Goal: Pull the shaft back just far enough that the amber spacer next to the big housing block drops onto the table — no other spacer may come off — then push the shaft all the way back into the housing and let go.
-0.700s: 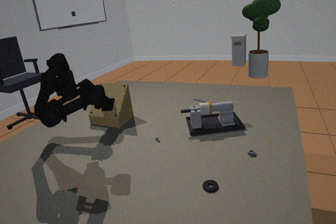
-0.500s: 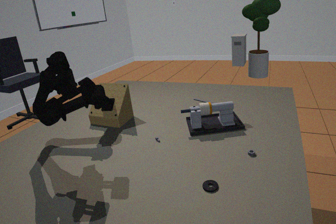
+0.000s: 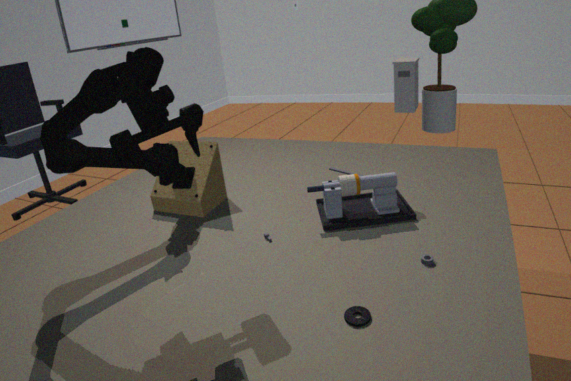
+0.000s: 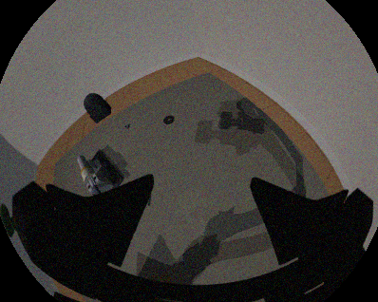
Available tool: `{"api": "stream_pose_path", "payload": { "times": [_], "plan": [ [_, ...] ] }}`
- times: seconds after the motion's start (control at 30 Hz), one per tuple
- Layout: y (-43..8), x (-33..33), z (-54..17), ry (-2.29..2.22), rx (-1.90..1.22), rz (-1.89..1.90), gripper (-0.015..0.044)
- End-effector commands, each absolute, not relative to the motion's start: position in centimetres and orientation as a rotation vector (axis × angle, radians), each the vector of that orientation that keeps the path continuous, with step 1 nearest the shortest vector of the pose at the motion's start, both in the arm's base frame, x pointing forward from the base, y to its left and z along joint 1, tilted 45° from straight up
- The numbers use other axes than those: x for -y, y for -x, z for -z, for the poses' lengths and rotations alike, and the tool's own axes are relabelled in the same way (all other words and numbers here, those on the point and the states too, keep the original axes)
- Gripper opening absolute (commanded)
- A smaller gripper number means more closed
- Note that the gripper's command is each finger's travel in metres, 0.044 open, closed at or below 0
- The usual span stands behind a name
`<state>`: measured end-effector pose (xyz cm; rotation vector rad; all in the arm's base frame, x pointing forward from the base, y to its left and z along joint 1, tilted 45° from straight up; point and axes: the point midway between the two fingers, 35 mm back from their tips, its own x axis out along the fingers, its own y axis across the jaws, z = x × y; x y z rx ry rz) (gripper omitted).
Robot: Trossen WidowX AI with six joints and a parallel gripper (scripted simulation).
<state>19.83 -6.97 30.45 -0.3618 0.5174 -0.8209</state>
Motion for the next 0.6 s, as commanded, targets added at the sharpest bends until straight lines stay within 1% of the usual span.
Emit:
{"api": "stream_pose_path", "payload": {
  "times": [0.0,0.2,0.33,0.57],
  "plan": [
    [-23.3,5.5,-29.3,0.451,-0.653,0.772,0.044],
    [-28.5,3.3,-26.3,0.576,-0.861,0.691,0.044],
    [-31.8,2.0,-23.0,0.616,-0.994,0.639,0.044],
    [-35.9,0.3,-16.7,0.685,-1.211,0.555,0.044]
  ]
}}
